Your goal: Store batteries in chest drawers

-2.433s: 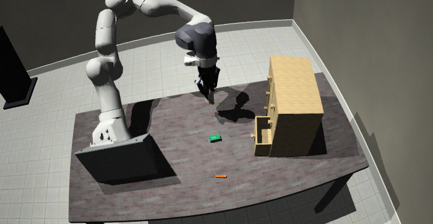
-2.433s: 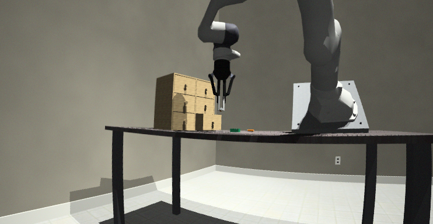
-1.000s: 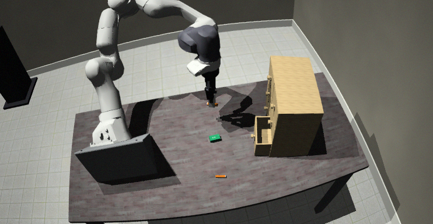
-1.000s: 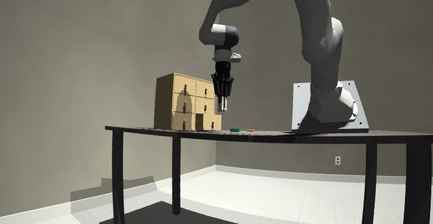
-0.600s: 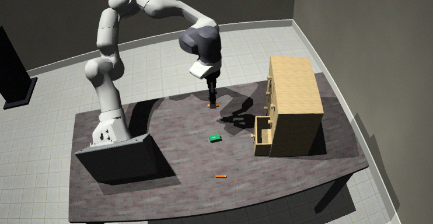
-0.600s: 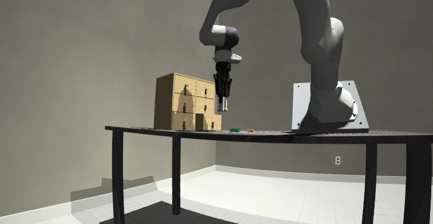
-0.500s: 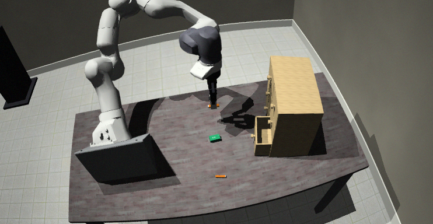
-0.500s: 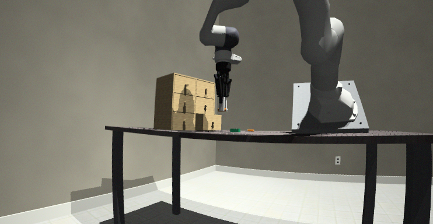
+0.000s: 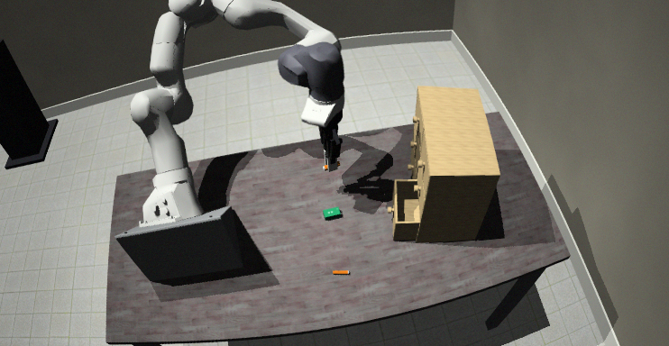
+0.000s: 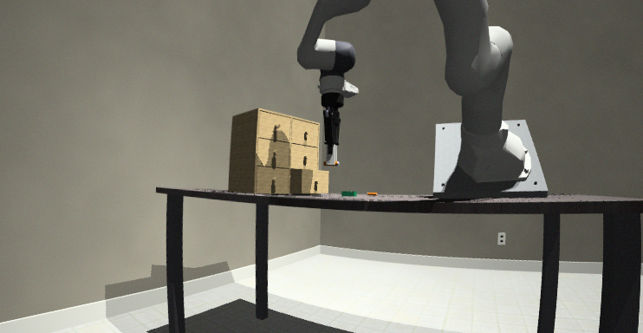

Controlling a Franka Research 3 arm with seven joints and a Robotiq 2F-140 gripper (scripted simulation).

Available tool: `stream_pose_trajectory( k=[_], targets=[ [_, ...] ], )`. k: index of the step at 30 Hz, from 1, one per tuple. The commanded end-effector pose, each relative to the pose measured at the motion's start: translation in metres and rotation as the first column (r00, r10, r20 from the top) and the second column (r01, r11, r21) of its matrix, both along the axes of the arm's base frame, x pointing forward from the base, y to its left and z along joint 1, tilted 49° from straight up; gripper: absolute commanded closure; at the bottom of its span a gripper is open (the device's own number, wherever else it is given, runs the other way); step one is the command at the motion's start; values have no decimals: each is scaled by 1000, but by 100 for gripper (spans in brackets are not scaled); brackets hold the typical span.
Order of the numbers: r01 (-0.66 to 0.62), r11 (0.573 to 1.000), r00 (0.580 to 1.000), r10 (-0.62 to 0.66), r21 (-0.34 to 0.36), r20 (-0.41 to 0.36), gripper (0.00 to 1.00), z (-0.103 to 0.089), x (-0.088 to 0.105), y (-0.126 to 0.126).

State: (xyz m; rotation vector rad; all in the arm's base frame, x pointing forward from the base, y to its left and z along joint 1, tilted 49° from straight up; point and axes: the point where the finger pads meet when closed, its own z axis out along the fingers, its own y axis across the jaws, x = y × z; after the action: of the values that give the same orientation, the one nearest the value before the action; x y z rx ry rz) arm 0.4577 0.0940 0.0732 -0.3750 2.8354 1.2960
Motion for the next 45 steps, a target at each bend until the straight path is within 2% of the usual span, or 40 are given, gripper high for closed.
stream_pose_trajectory(
  k=[1,6,7,13,14,21,22,27,28,33,34,40,41,45],
  targets=[
    [-167,986,968,164,1,189,94,-4,3,-5],
    [-167,986,968,164,1,189,94,-4,3,-5],
    [-250,968,929,242,-7,280,94,-8,4,-8],
    [-250,968,929,242,-7,280,94,-8,4,-8],
    [-330,944,874,315,-23,370,94,-12,5,-11],
    [-330,944,874,315,-23,370,94,-12,5,-11],
    [-407,912,804,382,-47,455,94,-15,7,-14],
    [-407,912,804,382,-47,455,94,-15,7,-14],
    [-479,874,721,442,-78,534,94,-19,8,-17],
    [-479,874,721,442,-78,534,94,-19,8,-17],
    [-543,831,625,493,-117,605,94,-23,9,-20],
    [-543,831,625,493,-117,605,94,-23,9,-20],
    [-600,784,520,535,-161,667,94,-26,10,-23],
    [-600,784,520,535,-161,667,94,-26,10,-23]
  ],
)
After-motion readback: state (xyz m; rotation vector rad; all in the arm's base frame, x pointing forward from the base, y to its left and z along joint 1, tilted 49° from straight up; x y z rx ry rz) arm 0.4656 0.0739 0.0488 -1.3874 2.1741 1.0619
